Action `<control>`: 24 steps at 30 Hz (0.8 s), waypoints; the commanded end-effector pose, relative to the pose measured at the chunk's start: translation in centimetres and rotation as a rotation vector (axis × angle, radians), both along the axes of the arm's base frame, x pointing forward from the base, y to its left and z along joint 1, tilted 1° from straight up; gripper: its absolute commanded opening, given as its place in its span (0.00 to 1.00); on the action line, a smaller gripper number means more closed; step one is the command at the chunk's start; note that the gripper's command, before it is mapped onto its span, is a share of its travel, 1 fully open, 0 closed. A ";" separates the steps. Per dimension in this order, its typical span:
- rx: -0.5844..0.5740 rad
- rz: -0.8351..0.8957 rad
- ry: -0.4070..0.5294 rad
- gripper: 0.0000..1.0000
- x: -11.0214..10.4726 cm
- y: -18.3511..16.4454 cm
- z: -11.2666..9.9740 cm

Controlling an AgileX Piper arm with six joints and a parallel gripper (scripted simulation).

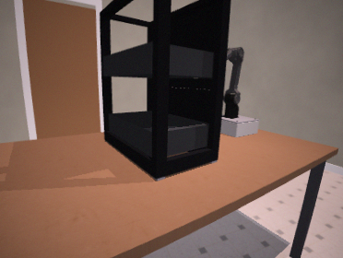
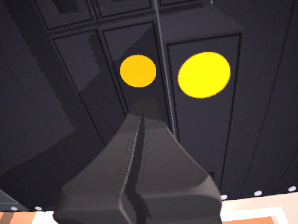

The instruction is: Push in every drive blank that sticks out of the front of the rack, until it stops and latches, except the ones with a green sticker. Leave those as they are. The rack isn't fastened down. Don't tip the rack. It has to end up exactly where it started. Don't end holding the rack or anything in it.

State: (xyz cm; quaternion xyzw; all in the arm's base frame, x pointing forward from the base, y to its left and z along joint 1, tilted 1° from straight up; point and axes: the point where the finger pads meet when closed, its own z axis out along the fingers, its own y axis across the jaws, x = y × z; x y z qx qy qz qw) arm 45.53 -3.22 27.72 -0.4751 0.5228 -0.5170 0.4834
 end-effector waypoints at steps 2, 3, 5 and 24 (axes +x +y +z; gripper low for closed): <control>0.000 -0.001 0.000 0.00 0.2 -0.1 0.0; 0.000 -0.001 0.000 0.00 0.2 -0.1 0.0; 0.000 -0.001 0.000 0.00 0.2 -0.1 0.0; 0.000 -0.001 0.000 0.00 0.5 -0.1 0.0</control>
